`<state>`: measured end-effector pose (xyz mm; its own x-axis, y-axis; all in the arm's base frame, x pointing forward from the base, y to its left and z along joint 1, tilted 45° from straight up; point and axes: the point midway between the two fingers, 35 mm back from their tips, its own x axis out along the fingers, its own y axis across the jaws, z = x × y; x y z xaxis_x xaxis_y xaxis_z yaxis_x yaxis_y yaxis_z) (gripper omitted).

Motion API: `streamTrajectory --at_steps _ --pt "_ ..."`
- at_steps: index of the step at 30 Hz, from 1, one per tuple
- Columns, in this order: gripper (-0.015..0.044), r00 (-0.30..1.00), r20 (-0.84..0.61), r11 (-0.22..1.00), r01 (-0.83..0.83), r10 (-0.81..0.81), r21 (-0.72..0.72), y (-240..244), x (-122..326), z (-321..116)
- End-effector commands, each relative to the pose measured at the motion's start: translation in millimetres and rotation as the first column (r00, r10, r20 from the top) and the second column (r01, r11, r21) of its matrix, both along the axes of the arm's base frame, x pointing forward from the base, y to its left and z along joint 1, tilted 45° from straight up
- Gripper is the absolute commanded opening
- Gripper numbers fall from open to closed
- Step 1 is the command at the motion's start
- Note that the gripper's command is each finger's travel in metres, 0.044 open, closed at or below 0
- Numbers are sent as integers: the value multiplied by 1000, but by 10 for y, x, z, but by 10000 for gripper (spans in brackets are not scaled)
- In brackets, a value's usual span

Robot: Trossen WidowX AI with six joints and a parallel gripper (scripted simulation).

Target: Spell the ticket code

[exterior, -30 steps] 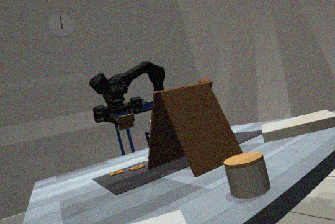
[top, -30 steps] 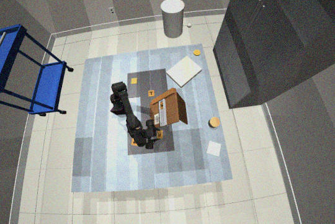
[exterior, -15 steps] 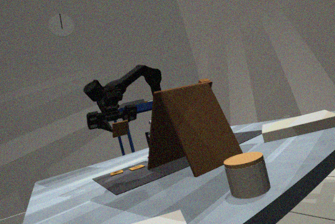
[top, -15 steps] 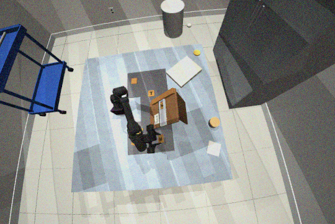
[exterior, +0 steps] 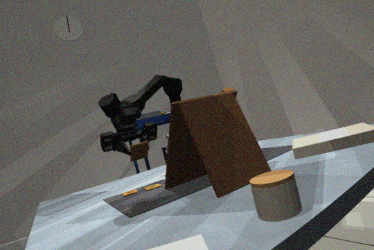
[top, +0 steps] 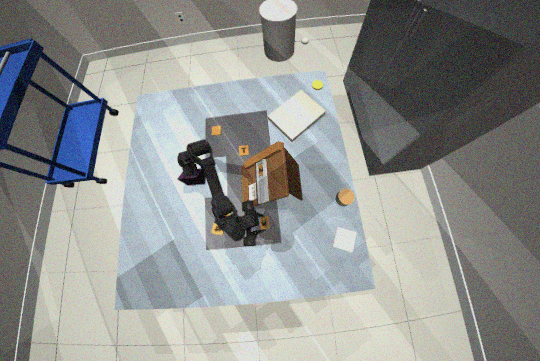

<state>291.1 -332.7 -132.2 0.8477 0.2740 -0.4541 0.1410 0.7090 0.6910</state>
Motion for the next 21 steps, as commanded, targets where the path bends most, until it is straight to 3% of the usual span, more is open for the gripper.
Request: streamTrajectory --at_steps 1,21 --pt "0 1000 -2 1000 2 -2 5 15 8 7" --pt "0 1000 -2 1000 2 -2 6 85 17 66"
